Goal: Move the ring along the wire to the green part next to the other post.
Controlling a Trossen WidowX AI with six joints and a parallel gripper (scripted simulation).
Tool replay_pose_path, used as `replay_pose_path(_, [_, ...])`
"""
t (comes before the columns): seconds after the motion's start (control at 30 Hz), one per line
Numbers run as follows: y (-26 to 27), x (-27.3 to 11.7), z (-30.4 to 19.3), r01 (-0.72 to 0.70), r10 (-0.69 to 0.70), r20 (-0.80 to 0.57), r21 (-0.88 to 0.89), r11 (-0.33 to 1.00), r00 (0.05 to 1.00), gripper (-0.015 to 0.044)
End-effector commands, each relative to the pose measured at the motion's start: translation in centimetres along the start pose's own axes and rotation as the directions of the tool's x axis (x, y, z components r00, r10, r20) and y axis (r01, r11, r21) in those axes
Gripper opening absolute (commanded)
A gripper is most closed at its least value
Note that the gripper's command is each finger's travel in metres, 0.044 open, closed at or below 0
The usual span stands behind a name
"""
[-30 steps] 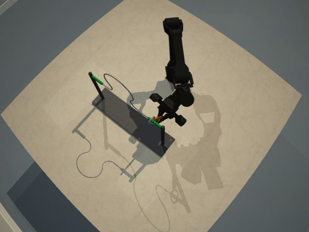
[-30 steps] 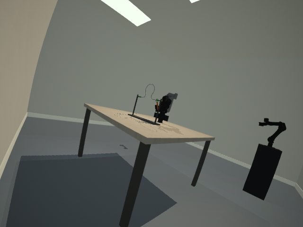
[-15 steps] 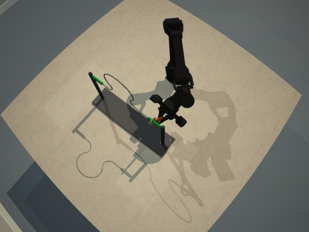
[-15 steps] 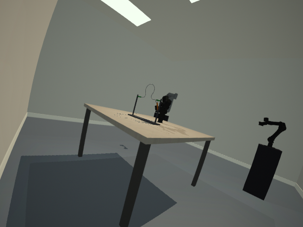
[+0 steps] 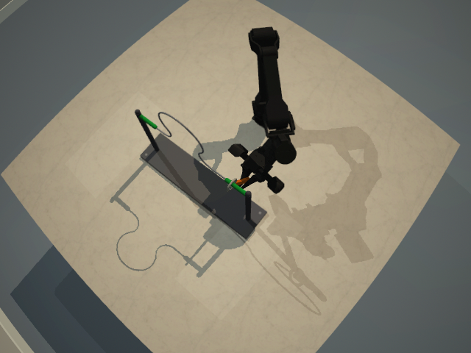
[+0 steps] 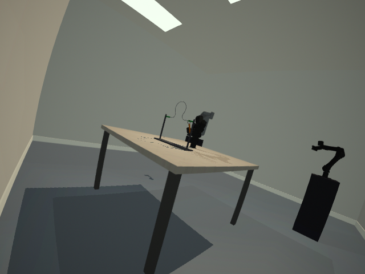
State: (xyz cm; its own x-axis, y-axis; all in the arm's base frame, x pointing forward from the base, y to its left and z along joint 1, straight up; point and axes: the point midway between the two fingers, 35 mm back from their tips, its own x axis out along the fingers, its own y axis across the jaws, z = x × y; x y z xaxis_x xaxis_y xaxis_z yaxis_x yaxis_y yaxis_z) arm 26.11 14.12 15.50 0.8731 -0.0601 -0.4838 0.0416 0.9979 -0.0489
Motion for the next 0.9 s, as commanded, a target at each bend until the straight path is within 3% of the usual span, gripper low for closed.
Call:
replay_pose_path(0.0, [0.0,0.0,0.0,0.0,0.0,0.0,0.0,1.0,1.0,-0.0124])
replay_pose_path(0.37, [0.0,-0.2,0.0,0.0,0.0,-0.001,0.0,1.0,1.0,0.016])
replay_pose_path(0.87, [0.0,-4.9,-0.1,0.005,-0.005,-0.003,0.003,1.0,1.0,0.016])
